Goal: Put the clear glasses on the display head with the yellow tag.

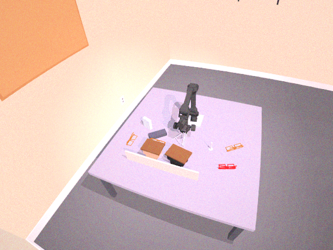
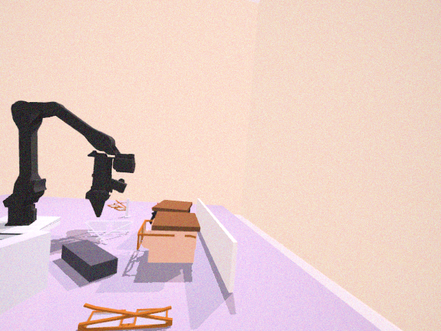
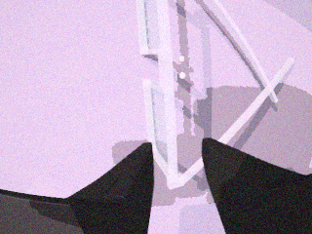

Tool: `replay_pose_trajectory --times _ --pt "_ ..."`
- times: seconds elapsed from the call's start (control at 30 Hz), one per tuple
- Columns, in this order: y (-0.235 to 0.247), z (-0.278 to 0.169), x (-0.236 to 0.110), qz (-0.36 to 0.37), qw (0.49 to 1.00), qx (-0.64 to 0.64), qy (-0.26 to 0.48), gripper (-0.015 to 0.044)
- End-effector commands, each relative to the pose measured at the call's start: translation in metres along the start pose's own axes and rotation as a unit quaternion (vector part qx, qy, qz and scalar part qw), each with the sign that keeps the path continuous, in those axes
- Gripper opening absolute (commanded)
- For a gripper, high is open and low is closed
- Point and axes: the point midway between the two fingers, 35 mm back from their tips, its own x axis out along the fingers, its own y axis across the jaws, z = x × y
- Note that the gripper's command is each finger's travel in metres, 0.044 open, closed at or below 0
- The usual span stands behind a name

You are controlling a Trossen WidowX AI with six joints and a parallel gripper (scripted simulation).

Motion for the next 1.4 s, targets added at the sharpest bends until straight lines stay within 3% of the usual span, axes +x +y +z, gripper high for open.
replay_pose_trajectory --times 0.0,0.67,1.13,1.37 --pt "0.002 -0.001 0.009 0.003 1.000 -0.001 0.004 0.0120" --pt "0.005 -0.003 0.041 0.003 1.000 -0.001 0.004 0.0120" --pt "0.001 -0.003 0.042 0.003 1.000 -0.001 0.004 0.0120" --pt "0.002 -0.003 0.042 0.001 1.000 -0.001 0.005 0.0073"
